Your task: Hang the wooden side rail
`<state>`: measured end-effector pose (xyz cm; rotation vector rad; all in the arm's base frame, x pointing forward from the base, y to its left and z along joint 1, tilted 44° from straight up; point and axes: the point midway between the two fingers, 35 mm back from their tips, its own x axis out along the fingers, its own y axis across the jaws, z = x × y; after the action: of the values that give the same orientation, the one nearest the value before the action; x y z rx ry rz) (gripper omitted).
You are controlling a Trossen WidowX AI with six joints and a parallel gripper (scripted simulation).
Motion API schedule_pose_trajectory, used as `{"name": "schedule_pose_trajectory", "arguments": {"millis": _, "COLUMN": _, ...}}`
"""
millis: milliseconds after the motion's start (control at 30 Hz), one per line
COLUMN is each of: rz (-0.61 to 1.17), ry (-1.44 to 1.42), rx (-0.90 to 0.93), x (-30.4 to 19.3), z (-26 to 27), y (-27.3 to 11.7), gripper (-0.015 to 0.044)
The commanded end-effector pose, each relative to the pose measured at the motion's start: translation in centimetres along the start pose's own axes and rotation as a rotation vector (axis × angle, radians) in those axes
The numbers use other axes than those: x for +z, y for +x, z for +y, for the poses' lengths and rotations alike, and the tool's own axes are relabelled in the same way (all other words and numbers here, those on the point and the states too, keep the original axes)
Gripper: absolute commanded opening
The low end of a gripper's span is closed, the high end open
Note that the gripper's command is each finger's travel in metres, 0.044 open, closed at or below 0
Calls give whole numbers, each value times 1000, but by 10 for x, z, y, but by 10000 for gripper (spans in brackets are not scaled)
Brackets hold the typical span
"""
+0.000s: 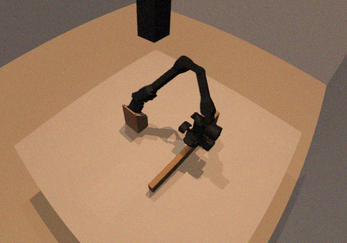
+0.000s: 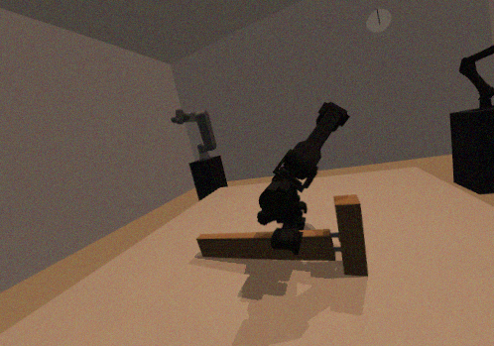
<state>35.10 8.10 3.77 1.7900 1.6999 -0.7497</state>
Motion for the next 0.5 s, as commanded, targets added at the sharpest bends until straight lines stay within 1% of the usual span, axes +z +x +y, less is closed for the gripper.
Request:
{"name": "schedule_pose_trajectory", "arguments": {"millis": 0, "rz": 0, "ry": -3, "rx": 15, "x": -1, "z": 3, "y": -3, "gripper": 0}}
{"name": "schedule_pose_trajectory", "arguments": {"millis": 467, "rz": 0, "ry": -3, "rx": 14, "x": -2, "z": 1, "y": -3, "gripper": 0}}
